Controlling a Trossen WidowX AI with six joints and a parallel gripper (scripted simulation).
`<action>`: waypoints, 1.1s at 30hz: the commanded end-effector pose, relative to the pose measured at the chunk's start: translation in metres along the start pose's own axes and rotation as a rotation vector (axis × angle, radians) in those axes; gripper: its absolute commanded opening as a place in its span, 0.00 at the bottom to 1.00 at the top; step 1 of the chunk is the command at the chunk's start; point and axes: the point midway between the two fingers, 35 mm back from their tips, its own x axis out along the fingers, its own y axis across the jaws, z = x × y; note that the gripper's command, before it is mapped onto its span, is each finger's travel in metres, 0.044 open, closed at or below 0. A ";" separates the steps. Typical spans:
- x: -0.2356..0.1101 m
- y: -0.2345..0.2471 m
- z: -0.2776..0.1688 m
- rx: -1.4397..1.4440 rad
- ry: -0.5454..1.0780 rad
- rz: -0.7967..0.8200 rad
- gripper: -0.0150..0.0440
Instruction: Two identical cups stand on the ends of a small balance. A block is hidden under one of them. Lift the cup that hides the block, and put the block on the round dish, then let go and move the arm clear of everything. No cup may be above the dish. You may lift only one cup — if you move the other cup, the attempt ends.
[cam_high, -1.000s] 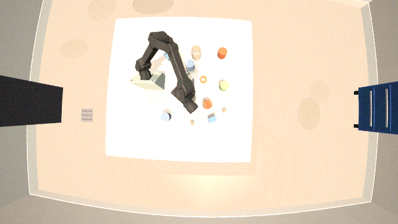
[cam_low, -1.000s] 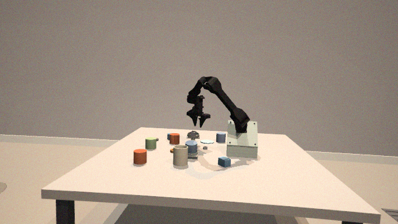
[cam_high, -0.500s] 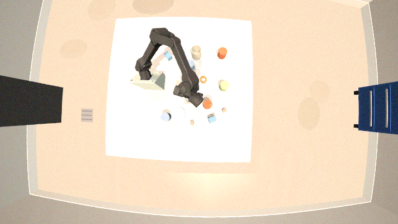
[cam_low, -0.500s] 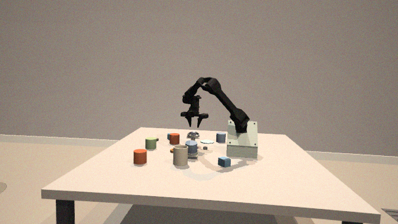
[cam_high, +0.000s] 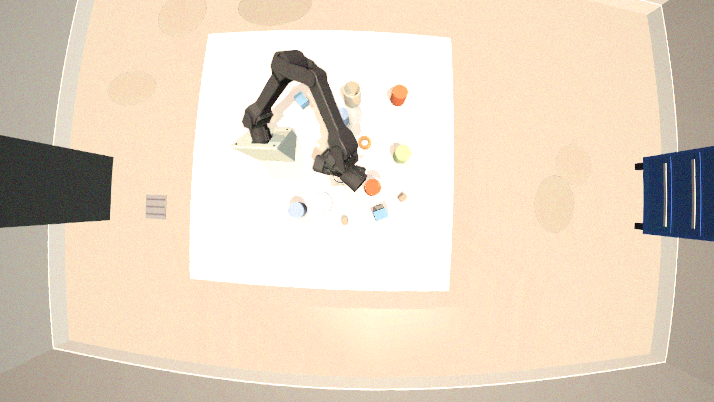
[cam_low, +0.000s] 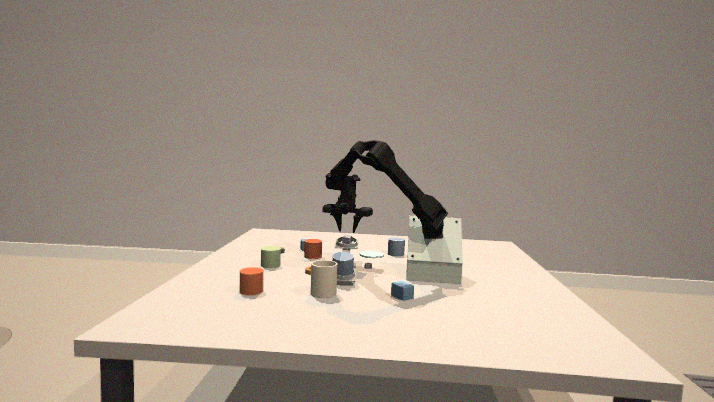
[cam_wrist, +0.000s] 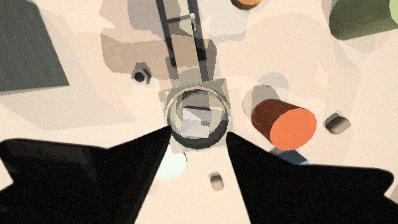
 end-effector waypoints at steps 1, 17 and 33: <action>0.008 0.002 0.000 0.011 -0.005 0.006 0.69; 0.034 0.003 0.001 0.010 -0.007 0.006 0.69; 0.037 0.003 0.001 0.010 -0.007 0.006 0.45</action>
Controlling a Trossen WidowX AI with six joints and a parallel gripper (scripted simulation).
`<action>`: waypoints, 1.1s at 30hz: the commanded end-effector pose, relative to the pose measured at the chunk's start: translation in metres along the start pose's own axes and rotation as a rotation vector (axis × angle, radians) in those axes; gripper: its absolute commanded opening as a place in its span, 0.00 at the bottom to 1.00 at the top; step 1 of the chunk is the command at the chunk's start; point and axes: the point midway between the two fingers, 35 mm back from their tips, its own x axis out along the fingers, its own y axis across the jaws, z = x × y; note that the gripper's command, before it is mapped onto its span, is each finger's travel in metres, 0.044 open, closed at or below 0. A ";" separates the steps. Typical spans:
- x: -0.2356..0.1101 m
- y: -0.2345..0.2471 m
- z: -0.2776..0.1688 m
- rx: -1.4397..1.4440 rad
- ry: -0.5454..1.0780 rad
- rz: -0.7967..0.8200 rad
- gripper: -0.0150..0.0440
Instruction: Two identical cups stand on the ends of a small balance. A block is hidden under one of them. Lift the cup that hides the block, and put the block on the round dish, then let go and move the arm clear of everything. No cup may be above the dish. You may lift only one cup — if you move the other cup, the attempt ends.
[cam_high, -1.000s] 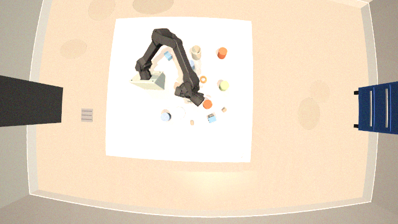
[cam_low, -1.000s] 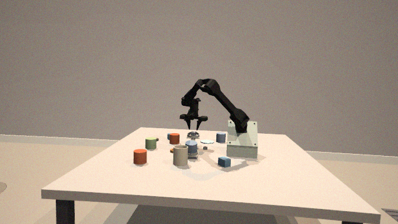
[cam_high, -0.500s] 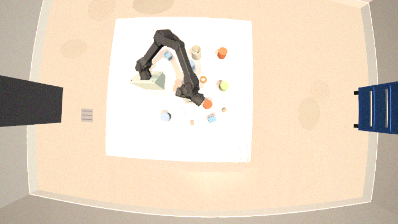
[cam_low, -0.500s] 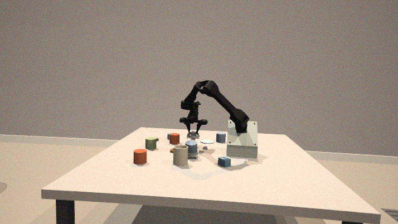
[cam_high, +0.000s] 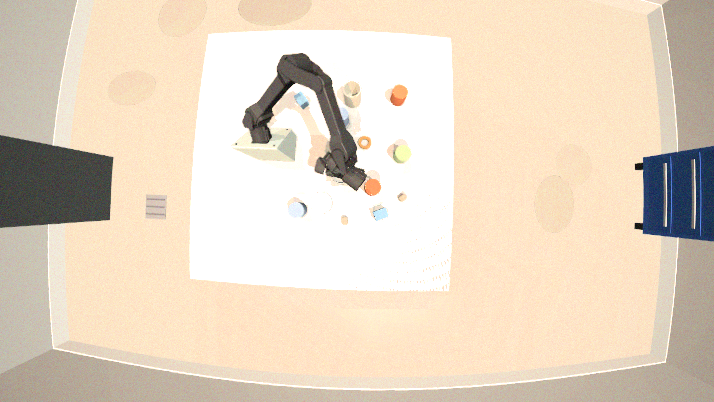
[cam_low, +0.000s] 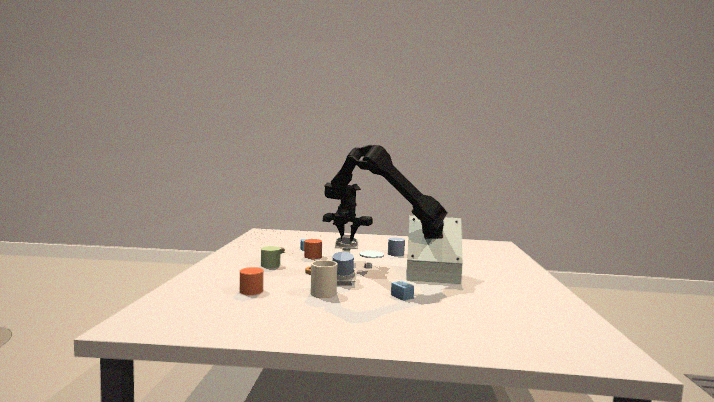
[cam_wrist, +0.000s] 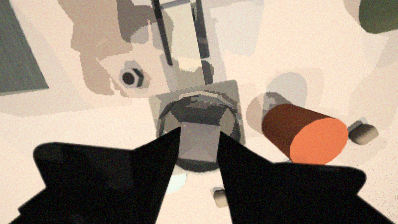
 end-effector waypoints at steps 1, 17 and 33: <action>0.001 0.001 0.000 0.008 -0.003 0.001 0.40; -0.095 0.000 -0.001 0.009 0.002 0.001 0.25; -0.062 0.014 -0.062 0.009 0.008 -0.002 0.25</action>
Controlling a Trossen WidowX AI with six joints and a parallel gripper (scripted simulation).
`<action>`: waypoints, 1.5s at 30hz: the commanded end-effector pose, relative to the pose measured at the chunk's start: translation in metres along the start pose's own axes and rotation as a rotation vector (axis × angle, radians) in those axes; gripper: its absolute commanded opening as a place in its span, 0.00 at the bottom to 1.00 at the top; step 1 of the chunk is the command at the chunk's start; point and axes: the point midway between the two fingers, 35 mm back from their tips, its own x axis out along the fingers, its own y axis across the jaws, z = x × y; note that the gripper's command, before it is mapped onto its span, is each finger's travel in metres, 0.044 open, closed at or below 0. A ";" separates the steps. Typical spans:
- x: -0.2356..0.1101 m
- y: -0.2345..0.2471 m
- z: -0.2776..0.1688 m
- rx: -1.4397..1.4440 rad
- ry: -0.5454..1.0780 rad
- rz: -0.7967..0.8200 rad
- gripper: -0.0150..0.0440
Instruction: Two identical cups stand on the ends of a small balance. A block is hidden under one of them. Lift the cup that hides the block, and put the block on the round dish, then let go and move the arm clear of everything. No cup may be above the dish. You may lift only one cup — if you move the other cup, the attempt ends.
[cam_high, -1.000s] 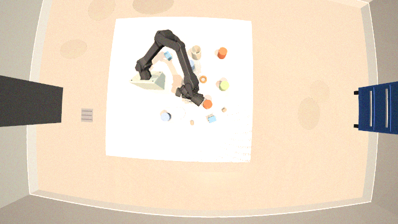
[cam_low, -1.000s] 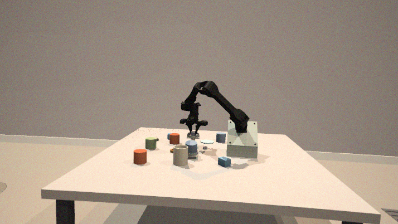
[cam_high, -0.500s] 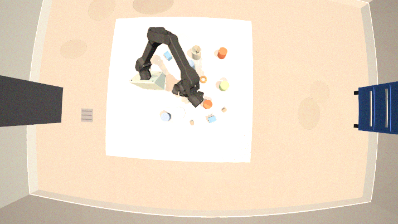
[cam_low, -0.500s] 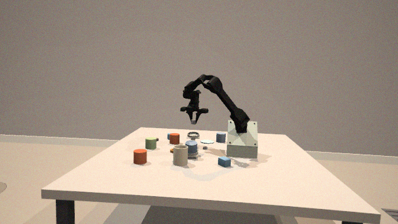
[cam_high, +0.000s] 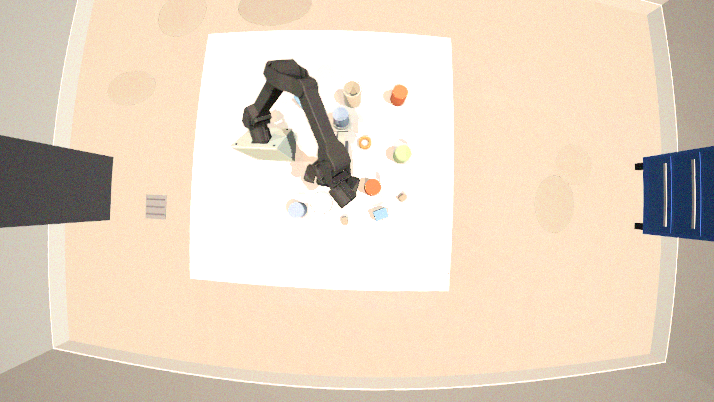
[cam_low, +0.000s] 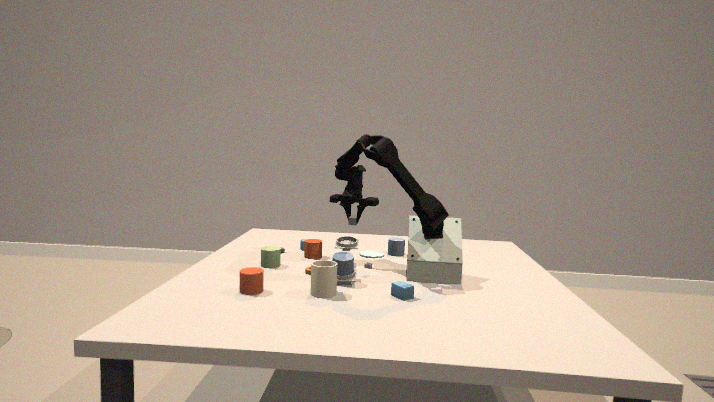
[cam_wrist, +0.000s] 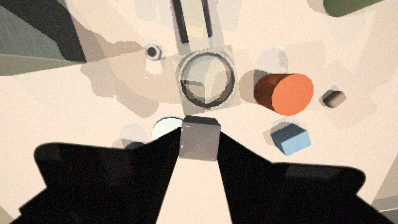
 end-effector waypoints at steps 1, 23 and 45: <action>0.012 0.008 -0.019 0.001 -0.001 0.005 0.25; 0.076 0.053 -0.098 0.001 -0.001 0.006 0.25; 0.125 0.053 -0.097 0.000 -0.003 0.006 0.25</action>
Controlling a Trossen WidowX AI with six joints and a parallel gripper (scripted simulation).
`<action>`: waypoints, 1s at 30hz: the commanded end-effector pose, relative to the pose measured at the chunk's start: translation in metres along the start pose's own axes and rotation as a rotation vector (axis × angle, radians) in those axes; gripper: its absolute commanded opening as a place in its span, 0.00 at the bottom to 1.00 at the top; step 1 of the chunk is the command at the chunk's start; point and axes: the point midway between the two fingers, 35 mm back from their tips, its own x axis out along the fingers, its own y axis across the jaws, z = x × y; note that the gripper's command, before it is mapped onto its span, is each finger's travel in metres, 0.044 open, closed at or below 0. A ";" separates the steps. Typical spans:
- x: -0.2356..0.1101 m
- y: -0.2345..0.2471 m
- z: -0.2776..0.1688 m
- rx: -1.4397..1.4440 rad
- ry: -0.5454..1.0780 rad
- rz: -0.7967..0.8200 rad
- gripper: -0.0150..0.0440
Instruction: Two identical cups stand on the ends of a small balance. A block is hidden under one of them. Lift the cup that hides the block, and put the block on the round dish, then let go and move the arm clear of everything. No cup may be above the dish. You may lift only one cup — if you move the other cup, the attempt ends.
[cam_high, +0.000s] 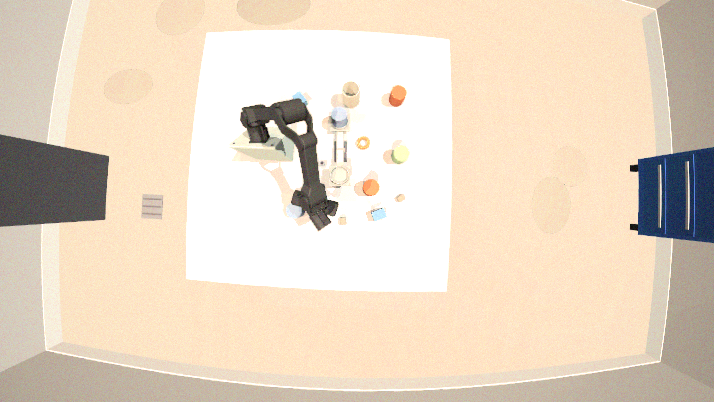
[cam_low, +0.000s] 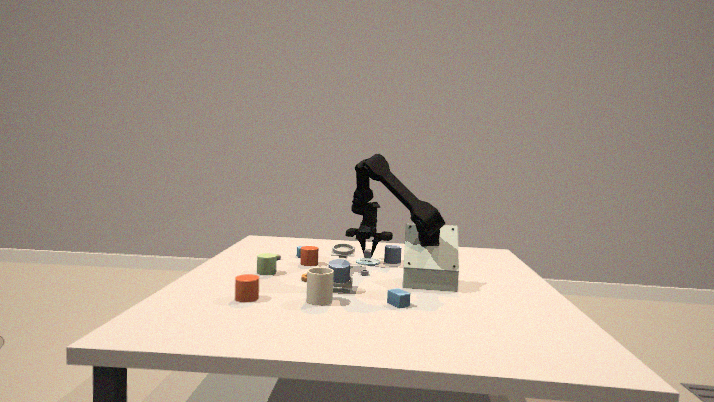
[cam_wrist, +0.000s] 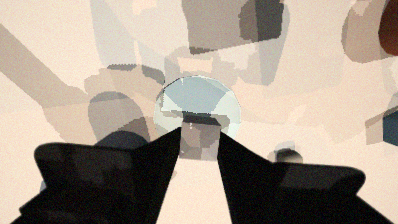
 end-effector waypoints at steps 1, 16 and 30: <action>0.007 0.002 0.001 0.009 -0.005 0.003 0.25; 0.014 0.000 0.000 -0.001 -0.001 0.001 0.57; -0.010 -0.006 -0.001 -0.018 0.016 -0.030 1.00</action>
